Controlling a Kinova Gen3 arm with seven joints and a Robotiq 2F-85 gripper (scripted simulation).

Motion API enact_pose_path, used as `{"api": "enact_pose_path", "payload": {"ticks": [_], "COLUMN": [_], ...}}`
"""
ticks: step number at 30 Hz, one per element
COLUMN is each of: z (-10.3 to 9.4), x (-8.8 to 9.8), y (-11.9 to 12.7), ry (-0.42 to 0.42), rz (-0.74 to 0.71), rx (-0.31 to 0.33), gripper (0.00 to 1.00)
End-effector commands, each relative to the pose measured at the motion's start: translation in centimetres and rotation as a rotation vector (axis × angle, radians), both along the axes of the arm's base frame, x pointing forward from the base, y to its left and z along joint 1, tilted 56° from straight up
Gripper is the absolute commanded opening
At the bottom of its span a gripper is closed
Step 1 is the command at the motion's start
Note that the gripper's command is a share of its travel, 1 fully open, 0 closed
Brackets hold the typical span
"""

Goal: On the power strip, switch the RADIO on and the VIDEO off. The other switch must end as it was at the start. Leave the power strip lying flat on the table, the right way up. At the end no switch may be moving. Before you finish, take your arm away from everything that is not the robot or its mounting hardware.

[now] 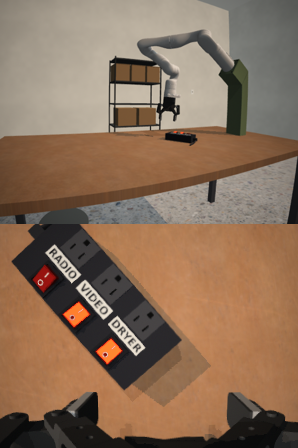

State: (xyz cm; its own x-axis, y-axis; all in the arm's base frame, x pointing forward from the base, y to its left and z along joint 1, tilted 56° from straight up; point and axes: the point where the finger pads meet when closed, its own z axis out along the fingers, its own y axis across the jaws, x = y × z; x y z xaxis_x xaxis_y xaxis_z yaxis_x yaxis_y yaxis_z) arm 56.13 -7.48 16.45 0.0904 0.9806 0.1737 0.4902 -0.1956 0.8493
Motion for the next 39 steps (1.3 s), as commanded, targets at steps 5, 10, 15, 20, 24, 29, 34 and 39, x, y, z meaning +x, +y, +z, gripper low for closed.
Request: {"api": "enact_pose_path", "payload": {"ticks": [5,10,15,20,24,29,34,39], "z": [-0.7,-0.7,-1.3,-1.8,-1.8,-2.2,-2.2,-2.6], "x": [-0.4,-0.4,-0.7,-0.9,-0.9,-1.2,-1.2,-1.4], "y": [0.8,0.8,1.3,1.7,1.7,2.1,2.1,2.5], "ry": [0.006,0.006,0.010,0.014,0.014,0.018,0.018,0.020], "rz": [0.003,0.003,0.004,0.004,0.004,0.004,0.004,0.004], "rx": [0.016,0.016,0.029,0.040,0.040,0.051,0.051,0.060], "gripper": [1.00,1.00,1.00,1.00,1.00,1.00,1.00,1.00]}}
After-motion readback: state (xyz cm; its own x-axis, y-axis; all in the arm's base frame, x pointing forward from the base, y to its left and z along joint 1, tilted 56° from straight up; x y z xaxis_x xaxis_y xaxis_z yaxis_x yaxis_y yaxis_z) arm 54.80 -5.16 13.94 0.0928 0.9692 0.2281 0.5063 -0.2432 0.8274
